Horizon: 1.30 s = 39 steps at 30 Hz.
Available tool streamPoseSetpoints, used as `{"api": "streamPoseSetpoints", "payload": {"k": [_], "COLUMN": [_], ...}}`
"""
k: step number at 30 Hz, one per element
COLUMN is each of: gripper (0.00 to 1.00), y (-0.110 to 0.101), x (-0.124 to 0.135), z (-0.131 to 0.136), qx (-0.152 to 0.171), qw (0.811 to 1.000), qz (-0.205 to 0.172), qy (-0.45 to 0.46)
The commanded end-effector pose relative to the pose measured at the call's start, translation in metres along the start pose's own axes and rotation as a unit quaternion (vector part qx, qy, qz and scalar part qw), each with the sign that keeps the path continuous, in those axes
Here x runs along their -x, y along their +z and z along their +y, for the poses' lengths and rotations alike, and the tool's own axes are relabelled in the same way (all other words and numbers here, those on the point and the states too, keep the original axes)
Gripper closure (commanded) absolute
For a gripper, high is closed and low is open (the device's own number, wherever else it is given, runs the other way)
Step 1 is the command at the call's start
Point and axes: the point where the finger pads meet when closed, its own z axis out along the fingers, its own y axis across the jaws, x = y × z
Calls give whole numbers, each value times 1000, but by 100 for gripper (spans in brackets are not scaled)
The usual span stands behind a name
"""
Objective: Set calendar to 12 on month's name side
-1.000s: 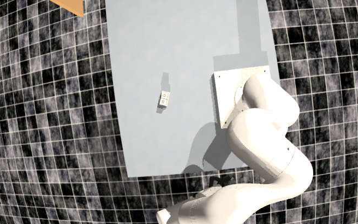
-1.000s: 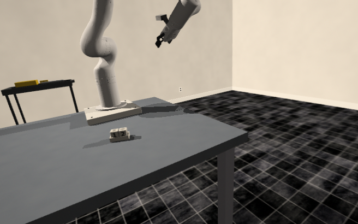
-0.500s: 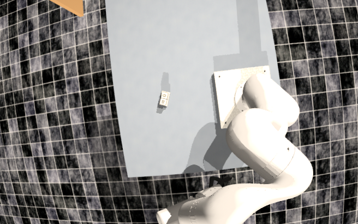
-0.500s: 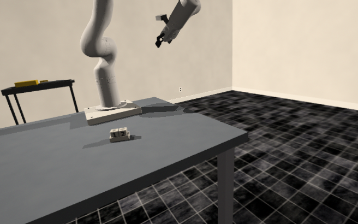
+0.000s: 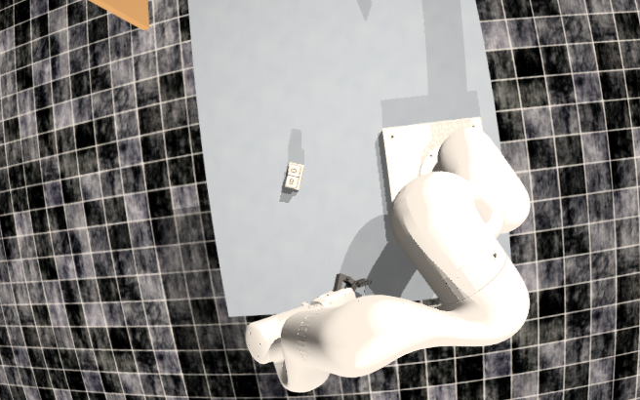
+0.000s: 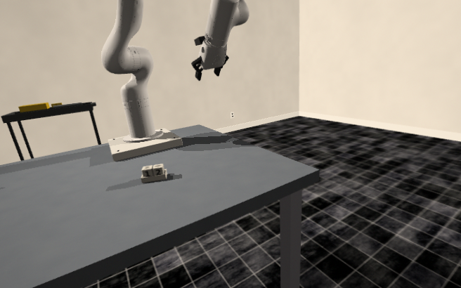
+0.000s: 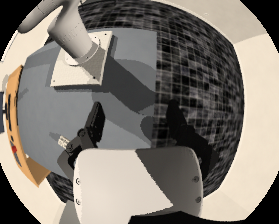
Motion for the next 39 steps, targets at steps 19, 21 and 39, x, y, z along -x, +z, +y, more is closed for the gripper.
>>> {"api": "streamPoseSetpoints", "payload": {"k": [19, 21, 39], "gripper": [0, 0, 0], "y": [-18, -19, -21], "x": [158, 168, 191], "z": [-225, -252, -347], "qx": [22, 23, 26], "qw": [955, 945, 906], "qz": [-249, -274, -358], "qy": [161, 177, 226]}}
